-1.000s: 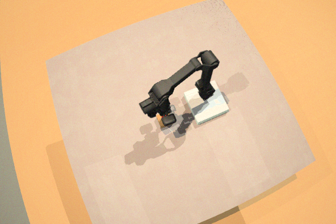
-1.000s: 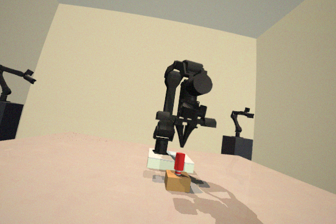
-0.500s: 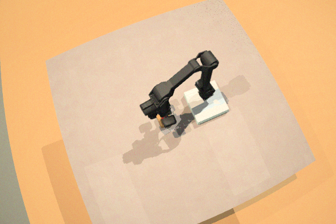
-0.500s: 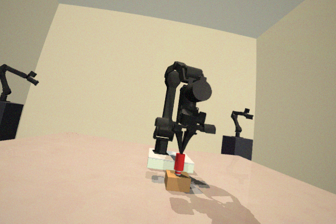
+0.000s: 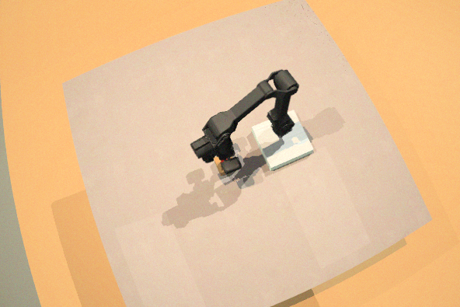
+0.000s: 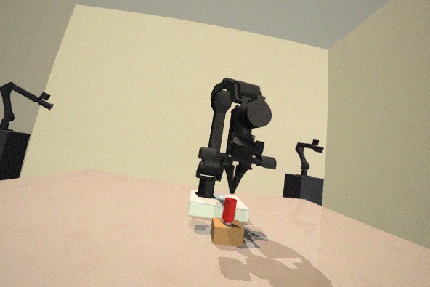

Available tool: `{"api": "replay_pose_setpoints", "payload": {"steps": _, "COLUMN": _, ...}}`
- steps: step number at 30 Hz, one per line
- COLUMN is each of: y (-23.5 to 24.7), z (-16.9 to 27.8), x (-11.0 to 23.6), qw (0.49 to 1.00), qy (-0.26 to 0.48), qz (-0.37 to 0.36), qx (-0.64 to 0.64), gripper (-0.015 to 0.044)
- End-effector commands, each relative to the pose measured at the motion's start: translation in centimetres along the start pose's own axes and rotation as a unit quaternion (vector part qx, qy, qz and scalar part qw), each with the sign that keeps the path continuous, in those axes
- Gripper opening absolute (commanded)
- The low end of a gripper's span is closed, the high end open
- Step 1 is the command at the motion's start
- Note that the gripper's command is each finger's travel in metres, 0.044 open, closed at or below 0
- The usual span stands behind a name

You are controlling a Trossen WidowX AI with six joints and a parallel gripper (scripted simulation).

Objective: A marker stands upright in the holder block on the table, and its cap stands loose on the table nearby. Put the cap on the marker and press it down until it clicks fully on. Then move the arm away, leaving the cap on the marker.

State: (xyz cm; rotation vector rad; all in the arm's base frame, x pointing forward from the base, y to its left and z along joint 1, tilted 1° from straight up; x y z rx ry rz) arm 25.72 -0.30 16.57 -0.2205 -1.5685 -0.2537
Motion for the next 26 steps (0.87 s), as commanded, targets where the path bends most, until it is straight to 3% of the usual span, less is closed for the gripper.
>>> {"api": "replay_pose_setpoints", "payload": {"steps": 1, "y": 0.1, "z": -0.4, "x": 4.5, "qw": 1.000, "qy": -0.012, "qz": -0.004, "qx": 0.001, "gripper": 0.0000}}
{"api": "replay_pose_setpoints", "payload": {"steps": 4, "y": 0.0, "z": 0.0, "x": 7.5, "qw": 1.000, "qy": -0.011, "qz": -0.003, "qx": 0.001, "gripper": 0.0000}}
{"api": "replay_pose_setpoints", "payload": {"steps": 10, "y": 0.0, "z": 0.1, "x": 7.7, "qw": 1.000, "qy": -0.011, "qz": -0.003, "qx": 0.001, "gripper": 0.0000}}
{"api": "replay_pose_setpoints", "payload": {"steps": 26, "y": 0.0, "z": 0.1, "x": 7.7, "qw": 1.000, "qy": -0.011, "qz": -0.003, "qx": 0.001, "gripper": 0.0420}}
Point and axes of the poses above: the point midway between the two fingers, 35 mm back from their tips, its own x axis back along the fingers, its own y axis across the jaws, z = x × y, the point moved 6 cm from there along x, back along the fingers, and after that the axes turned 7 degrees about -x, right-handed, at the moved point
